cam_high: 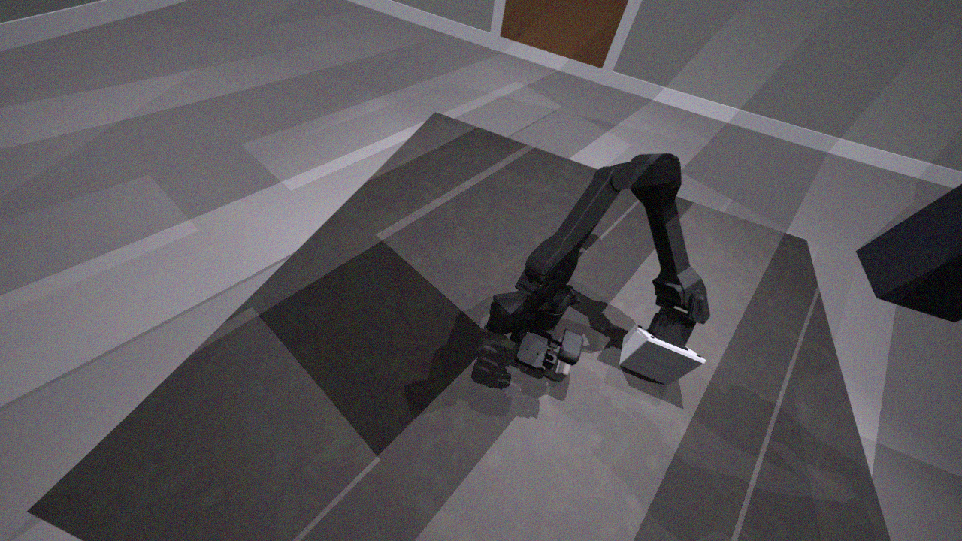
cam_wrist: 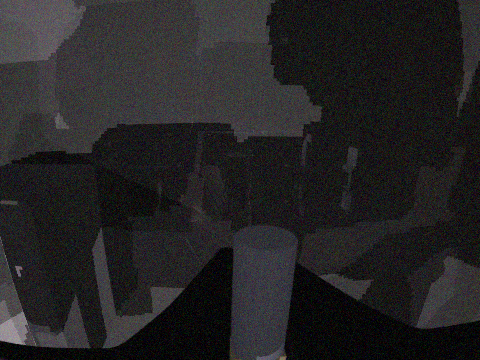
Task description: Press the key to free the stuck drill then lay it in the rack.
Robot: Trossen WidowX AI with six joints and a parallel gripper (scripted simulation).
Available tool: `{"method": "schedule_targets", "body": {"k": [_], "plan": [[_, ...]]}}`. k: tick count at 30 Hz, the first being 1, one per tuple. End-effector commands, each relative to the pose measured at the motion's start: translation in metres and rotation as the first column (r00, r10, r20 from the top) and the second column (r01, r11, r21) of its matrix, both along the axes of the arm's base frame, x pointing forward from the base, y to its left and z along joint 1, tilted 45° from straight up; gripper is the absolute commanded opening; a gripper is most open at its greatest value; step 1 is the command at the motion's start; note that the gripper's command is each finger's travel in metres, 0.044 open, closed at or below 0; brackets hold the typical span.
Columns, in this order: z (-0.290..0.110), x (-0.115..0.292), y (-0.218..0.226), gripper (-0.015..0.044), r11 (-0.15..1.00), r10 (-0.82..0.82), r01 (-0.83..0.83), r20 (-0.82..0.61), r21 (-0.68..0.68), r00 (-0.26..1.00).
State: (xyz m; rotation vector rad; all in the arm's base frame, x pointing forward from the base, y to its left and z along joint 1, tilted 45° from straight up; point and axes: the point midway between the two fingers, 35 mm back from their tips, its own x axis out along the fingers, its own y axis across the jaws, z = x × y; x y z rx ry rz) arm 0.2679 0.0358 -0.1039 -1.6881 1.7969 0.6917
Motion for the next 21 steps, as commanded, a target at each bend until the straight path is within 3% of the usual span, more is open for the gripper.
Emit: {"method": "schedule_targets", "body": {"k": [1, 21], "plan": [[-0.004, 0.002, 0.006, 0.0000, 1.000, -0.001, 0.001, 0.004, 0.003, 1.000], [-0.025, 0.003, 0.028, 0.0000, 1.000, -0.001, 0.001, 0.005, 0.005, 1.000]]}}
